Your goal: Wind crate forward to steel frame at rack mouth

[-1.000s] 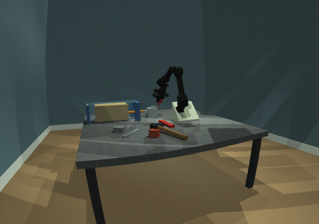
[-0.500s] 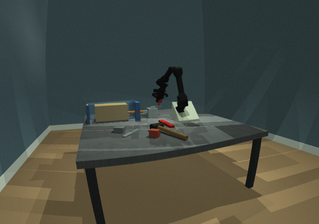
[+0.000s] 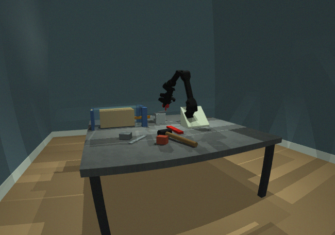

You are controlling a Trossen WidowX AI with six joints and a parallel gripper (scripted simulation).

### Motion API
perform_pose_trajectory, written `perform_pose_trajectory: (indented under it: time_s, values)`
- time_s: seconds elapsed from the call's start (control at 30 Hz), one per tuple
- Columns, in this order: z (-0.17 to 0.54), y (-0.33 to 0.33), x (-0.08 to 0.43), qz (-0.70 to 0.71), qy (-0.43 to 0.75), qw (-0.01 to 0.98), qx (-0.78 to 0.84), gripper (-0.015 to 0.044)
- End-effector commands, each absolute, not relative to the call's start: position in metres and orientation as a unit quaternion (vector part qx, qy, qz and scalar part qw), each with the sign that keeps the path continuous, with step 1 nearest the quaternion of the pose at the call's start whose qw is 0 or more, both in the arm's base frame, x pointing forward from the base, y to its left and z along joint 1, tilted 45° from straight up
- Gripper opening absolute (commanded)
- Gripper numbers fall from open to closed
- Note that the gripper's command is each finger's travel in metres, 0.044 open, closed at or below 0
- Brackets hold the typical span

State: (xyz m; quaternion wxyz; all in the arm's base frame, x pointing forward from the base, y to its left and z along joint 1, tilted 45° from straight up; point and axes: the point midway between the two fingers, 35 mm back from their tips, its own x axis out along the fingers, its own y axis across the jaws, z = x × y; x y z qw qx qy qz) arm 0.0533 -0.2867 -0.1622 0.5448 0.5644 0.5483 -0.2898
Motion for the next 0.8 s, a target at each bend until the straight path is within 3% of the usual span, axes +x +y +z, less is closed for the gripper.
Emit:
perform_pose_trajectory:
  time_s: [0.0, 0.77]
  values:
    - [-0.168, -0.289, 0.057, -0.288, 0.548, 0.544, 0.567, 0.0]
    - [-0.18, -0.305, 0.074, -0.288, 0.547, 0.545, 0.566, 0.0]
